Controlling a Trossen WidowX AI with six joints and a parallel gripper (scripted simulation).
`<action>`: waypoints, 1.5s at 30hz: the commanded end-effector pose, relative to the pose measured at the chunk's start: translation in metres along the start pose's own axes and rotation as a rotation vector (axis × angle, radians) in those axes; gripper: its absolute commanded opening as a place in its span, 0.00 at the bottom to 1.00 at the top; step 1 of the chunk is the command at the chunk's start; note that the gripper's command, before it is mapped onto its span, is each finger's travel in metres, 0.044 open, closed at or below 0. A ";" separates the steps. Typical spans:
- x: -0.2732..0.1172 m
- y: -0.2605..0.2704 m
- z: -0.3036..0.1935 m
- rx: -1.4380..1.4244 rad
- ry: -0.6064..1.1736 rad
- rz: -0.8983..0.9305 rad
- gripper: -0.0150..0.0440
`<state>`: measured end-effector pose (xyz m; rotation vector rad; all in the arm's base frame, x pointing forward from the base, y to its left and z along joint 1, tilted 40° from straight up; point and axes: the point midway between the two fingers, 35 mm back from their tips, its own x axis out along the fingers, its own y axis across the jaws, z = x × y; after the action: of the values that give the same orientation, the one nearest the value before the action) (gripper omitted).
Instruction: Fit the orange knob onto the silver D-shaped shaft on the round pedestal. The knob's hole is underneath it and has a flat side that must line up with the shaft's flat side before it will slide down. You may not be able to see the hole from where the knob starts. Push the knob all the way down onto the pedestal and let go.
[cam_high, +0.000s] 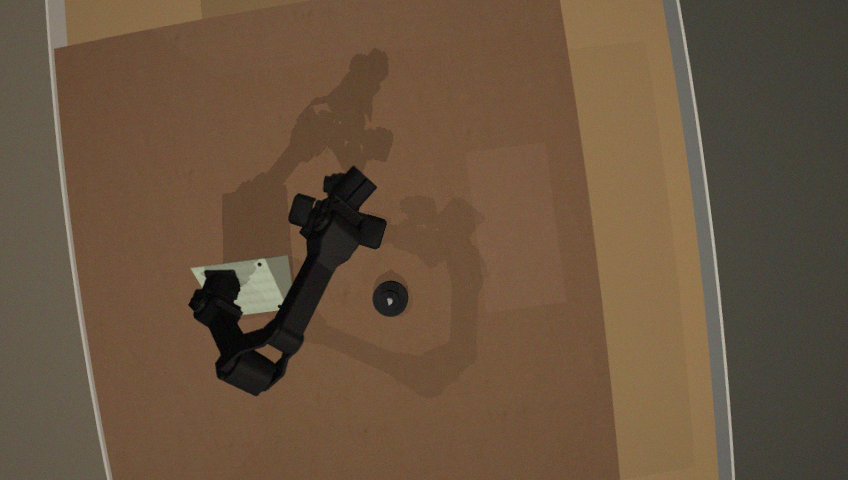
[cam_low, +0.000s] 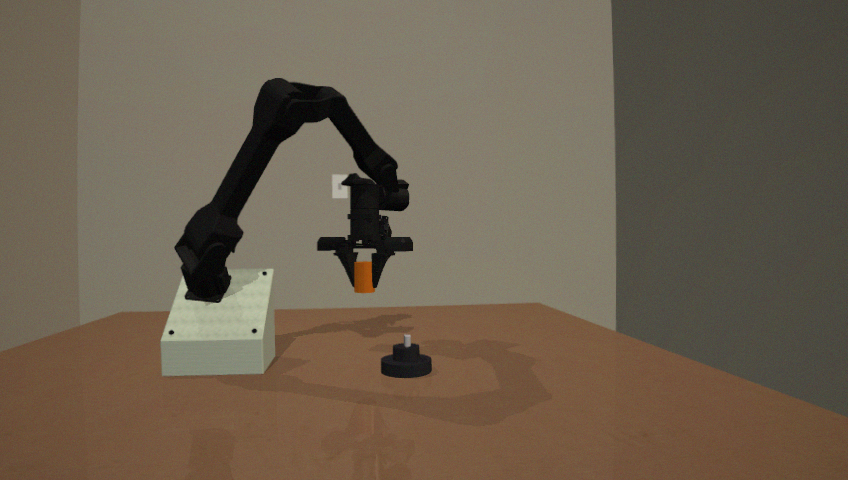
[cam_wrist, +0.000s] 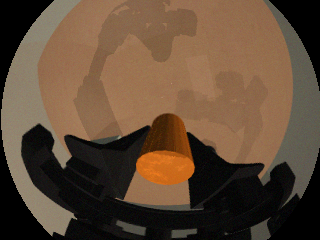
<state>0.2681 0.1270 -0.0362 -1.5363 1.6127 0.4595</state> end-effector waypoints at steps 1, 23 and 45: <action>-0.027 0.001 -0.003 0.008 -0.010 -0.005 0.25; -0.056 0.018 0.002 0.001 -0.008 -0.360 0.25; -0.102 0.039 0.005 0.001 -0.010 -0.831 0.25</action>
<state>0.2256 0.1959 0.0237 -1.9800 0.9168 0.0394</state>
